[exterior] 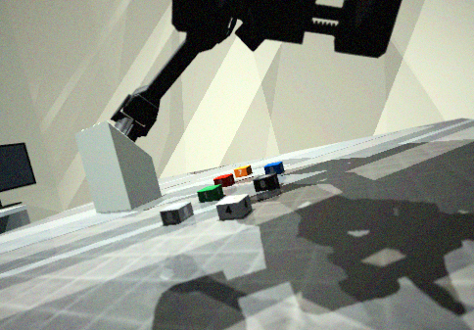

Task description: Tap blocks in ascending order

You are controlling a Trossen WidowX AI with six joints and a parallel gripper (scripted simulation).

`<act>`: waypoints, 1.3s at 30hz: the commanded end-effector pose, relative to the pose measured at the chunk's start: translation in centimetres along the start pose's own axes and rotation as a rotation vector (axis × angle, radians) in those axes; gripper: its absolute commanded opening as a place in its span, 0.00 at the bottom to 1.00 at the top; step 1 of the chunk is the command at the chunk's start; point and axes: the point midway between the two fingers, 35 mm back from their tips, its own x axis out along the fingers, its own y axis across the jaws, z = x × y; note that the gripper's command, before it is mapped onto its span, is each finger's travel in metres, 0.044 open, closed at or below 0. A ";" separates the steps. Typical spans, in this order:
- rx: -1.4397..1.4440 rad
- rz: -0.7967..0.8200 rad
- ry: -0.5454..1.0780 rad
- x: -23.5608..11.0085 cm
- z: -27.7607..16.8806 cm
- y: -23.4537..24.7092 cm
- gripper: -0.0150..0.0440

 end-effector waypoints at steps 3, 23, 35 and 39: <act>-0.432 0.090 0.448 -2.4 -6.1 -7.5 0.93; -0.738 0.890 0.873 -15.8 -13.6 -13.9 0.93; -0.738 0.890 0.873 -15.8 -13.6 -13.9 0.93; -0.738 0.890 0.873 -15.8 -13.6 -13.9 0.93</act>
